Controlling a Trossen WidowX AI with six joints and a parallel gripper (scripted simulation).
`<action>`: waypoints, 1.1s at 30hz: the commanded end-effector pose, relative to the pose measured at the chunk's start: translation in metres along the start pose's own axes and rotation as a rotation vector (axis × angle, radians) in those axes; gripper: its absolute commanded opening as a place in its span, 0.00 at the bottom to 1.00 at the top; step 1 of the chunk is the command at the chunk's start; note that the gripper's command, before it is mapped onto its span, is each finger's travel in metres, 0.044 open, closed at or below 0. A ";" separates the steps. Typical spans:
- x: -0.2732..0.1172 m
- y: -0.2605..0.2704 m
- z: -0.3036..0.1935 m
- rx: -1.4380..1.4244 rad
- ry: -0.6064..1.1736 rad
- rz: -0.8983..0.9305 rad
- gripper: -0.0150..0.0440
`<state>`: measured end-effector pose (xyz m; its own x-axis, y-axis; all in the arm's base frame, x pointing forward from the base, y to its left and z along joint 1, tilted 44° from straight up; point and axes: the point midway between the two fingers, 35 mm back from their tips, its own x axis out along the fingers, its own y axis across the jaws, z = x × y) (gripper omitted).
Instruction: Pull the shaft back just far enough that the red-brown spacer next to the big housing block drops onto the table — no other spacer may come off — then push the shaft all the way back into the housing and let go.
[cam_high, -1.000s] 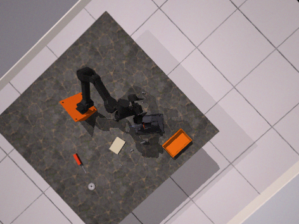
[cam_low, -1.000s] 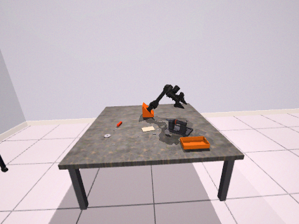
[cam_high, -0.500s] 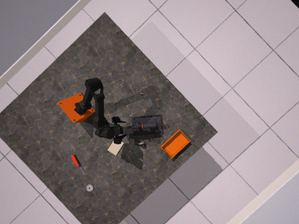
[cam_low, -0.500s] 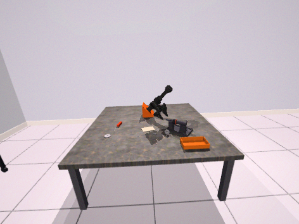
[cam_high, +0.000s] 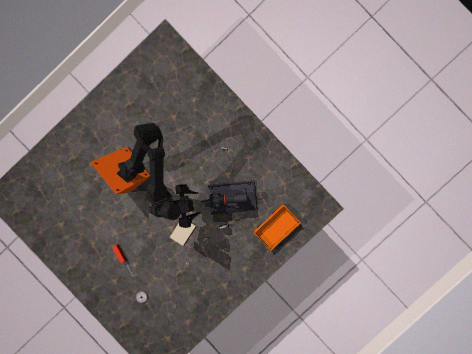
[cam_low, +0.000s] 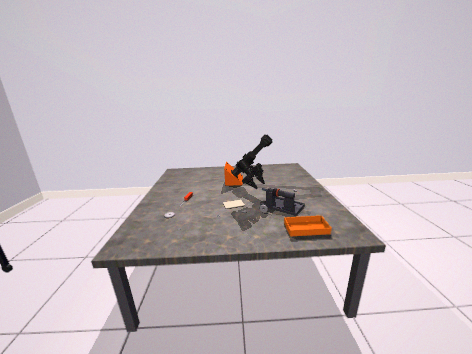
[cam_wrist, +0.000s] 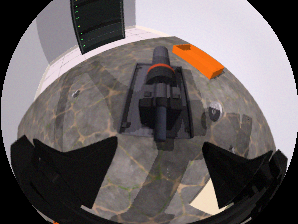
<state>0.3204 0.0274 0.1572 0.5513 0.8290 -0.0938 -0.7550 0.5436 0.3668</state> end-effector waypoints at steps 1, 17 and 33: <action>0.000 0.001 0.000 -0.004 -0.001 0.005 1.00; 0.000 0.001 0.000 -0.004 -0.001 0.005 1.00; 0.010 0.000 0.000 -0.005 0.004 0.004 1.00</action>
<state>0.3228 0.0327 0.1575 0.5443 0.8338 -0.0924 -0.7628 0.5377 0.3590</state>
